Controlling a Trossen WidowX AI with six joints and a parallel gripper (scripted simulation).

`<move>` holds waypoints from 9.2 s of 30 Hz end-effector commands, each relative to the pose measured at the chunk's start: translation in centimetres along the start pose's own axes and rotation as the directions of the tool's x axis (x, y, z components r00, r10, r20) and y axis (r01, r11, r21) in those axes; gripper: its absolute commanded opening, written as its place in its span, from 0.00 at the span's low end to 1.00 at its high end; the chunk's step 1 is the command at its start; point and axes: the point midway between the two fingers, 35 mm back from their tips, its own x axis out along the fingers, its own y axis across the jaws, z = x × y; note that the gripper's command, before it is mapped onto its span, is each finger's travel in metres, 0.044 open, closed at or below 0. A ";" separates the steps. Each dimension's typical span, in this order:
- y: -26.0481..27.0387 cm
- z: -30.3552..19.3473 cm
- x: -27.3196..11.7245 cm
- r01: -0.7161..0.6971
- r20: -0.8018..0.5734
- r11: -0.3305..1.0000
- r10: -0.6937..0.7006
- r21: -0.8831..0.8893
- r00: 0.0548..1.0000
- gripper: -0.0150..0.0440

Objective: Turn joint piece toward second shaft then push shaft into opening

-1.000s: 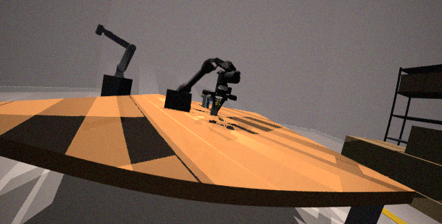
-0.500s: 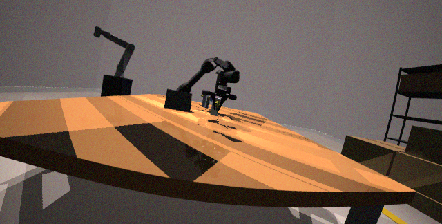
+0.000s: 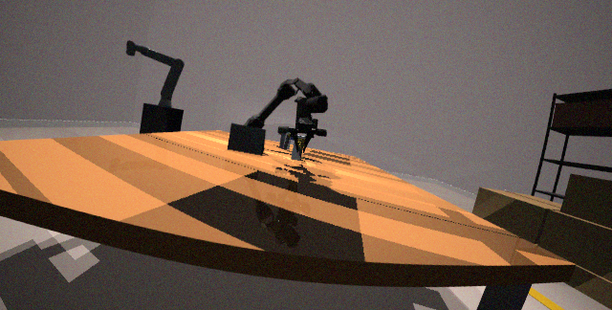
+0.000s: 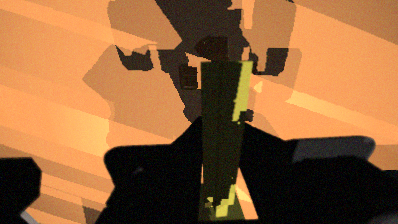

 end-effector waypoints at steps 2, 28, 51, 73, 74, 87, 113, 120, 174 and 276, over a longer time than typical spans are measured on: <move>0.0 0.0 0.1 -0.036 -0.003 0.999 0.036 0.005 0.999 0.37; -0.1 0.5 0.1 -0.197 -0.001 0.980 0.197 0.006 0.980 0.37; -0.1 0.9 0.1 -0.329 0.001 0.944 0.329 0.007 0.944 0.37; -0.1 1.1 0.0 -0.348 0.004 0.938 0.348 0.003 0.938 0.37; -0.1 1.1 0.0 -0.348 0.004 0.938 0.348 0.003 0.938 0.37; -0.1 1.1 0.0 -0.348 0.004 0.938 0.348 0.003 0.938 0.37; -0.1 1.1 0.0 -0.347 0.004 0.938 0.347 0.003 0.938 0.37; -0.1 1.1 0.0 -0.347 0.004 0.938 0.347 0.003 0.938 0.37; -0.1 1.1 0.0 -0.347 0.004 0.938 0.347 0.003 0.938 0.37; 0.0 -4.1 0.2 0.118 -0.008 0.993 -0.118 0.004 0.993 0.25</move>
